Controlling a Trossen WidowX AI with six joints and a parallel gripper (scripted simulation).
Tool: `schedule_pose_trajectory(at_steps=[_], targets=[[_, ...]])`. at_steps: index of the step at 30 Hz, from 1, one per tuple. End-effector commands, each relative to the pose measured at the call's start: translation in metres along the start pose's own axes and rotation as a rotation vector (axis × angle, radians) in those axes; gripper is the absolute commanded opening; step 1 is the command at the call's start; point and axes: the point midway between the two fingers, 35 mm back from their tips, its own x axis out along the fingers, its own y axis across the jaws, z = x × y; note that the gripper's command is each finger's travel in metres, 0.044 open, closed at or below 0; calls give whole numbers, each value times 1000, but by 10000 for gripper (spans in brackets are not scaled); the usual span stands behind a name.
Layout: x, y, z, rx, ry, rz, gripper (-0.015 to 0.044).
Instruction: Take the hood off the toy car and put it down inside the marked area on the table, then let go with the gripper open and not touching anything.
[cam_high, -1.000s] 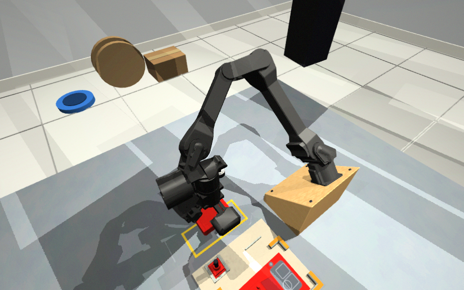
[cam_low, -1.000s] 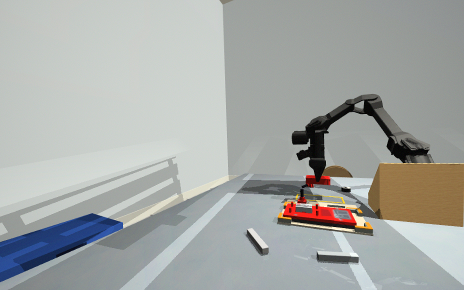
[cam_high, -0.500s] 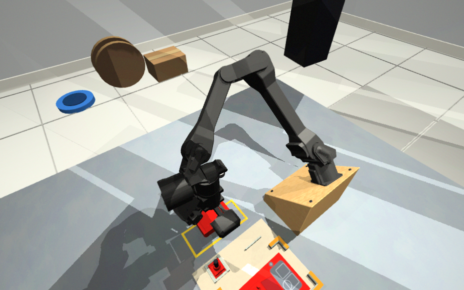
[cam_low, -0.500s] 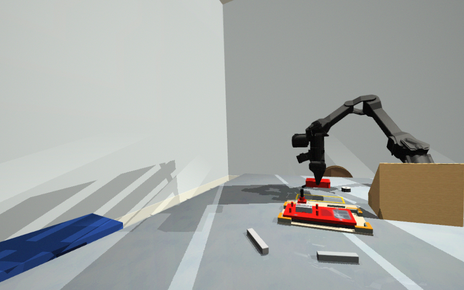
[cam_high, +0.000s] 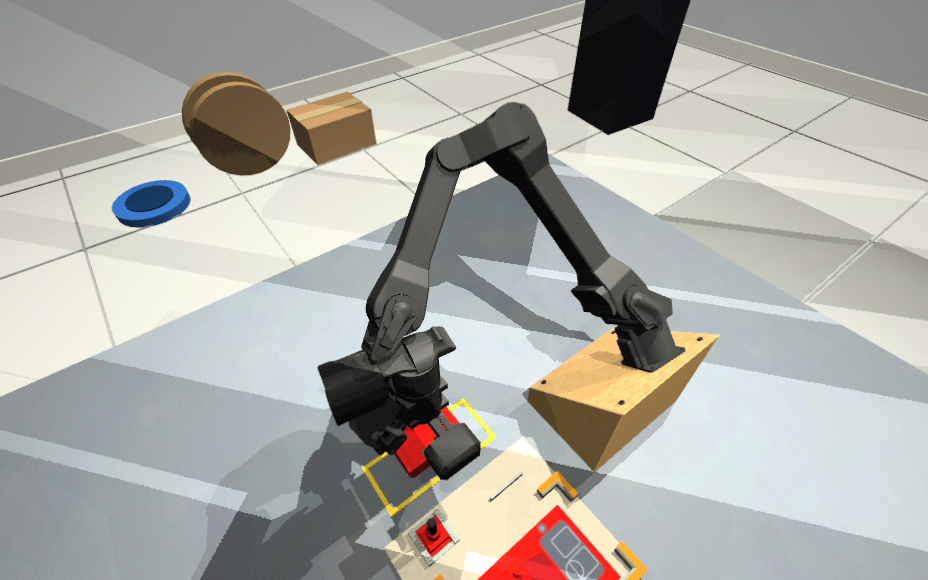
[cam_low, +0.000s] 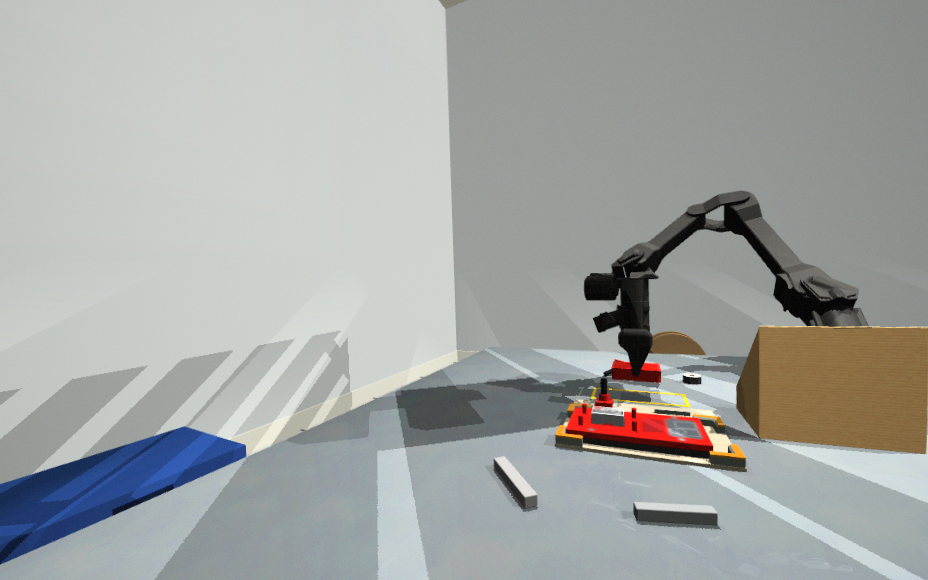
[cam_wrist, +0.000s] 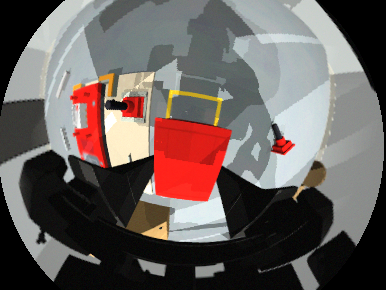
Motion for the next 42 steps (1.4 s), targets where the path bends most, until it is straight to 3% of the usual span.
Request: schedule_pose_trajectory(at_steps=[1,42], targets=[[6,2,-2,-10,6,3,0],[29,2,-4,-11,6,0,0]])
